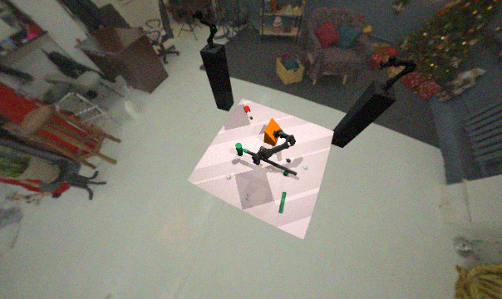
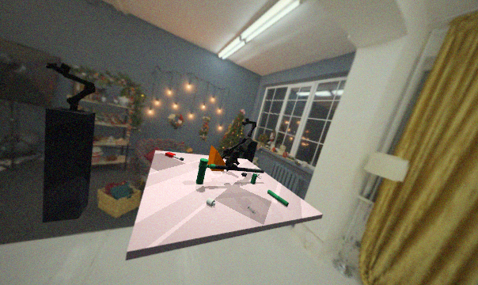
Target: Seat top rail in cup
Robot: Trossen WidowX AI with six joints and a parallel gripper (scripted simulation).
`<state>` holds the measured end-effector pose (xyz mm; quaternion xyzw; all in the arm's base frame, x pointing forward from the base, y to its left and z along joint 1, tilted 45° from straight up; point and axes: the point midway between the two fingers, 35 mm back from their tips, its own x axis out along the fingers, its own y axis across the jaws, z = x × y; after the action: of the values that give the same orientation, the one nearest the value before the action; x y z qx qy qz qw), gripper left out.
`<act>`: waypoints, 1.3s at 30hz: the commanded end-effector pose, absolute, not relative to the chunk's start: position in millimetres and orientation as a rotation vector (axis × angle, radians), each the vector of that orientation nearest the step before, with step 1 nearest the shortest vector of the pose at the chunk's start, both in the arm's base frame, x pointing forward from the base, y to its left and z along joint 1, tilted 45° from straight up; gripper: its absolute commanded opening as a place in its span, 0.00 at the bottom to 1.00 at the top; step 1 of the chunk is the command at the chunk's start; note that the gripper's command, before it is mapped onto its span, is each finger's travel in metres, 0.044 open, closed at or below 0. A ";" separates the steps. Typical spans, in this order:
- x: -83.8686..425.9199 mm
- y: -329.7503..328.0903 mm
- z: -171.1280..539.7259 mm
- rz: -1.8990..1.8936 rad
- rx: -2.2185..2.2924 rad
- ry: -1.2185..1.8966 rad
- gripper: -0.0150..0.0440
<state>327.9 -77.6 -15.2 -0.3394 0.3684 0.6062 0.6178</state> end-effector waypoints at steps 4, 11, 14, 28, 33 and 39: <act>328.9 -88.9 -16.8 1.371 -0.790 0.859 0.25; 328.8 -91.1 -19.4 1.371 -0.790 0.859 0.25; 328.6 -92.0 -20.5 1.371 -0.790 0.859 0.25; 327.8 -96.1 -25.5 1.370 -0.790 0.859 0.25; 327.2 -87.5 -25.4 1.391 -0.782 0.849 0.25; 327.2 -87.5 -25.4 1.391 -0.782 0.849 0.30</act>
<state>327.2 -87.5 -25.7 -0.3397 0.3689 0.6049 0.6186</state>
